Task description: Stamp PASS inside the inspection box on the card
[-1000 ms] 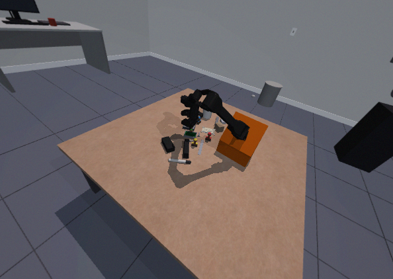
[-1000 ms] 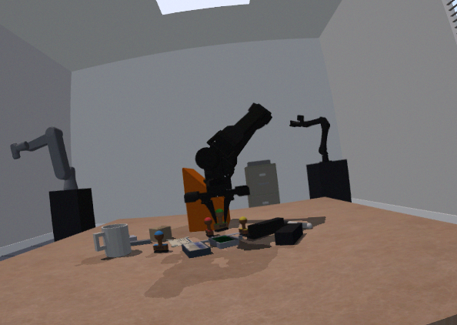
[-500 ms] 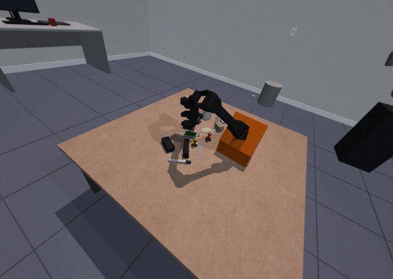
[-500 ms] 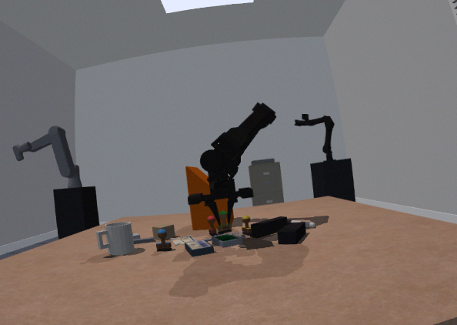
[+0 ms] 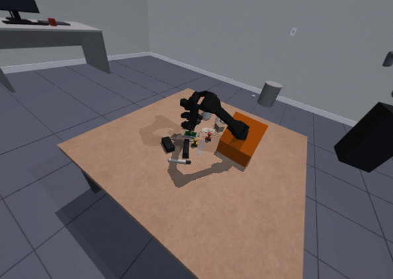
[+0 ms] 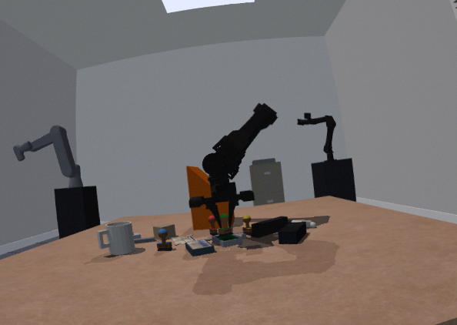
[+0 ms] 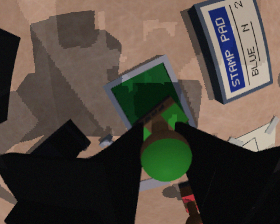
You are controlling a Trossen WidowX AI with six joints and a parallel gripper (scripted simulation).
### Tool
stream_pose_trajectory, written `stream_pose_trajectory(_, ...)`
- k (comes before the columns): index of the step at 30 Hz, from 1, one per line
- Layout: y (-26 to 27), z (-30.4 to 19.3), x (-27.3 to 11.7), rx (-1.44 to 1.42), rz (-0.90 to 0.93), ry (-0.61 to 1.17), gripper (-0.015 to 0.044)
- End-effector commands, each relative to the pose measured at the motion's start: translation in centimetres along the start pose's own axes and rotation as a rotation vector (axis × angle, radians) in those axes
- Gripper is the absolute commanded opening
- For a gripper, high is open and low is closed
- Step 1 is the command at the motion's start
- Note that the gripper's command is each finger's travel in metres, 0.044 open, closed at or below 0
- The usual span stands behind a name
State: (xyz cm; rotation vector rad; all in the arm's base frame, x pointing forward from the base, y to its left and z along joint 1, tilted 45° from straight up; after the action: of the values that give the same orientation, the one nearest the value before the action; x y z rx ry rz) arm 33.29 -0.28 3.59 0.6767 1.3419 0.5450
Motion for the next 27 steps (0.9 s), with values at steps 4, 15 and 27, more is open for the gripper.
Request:
stream_pose_trajectory(4,-0.02,-0.15,0.54,0.001,0.004,0.003,0.0)
stream_pose_trajectory(15,-0.02,-0.16,0.69,-0.002,0.005,0.003,0.0)
stream_pose_trajectory(27,-0.02,-0.16,0.94,-0.002,0.005,0.003,0.0)
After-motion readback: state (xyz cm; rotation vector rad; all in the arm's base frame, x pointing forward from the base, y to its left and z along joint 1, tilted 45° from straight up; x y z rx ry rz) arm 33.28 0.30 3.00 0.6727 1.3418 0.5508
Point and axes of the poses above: the point midway between the two fingers, 35 mm back from their tips, its own x axis out along the fingers, its own y axis across the jaws, z = x × y, the point moved 7 cm from there along -x, back along the fingers, and after that the axes turned 2 degrees about -x, right-handed, at the moved point
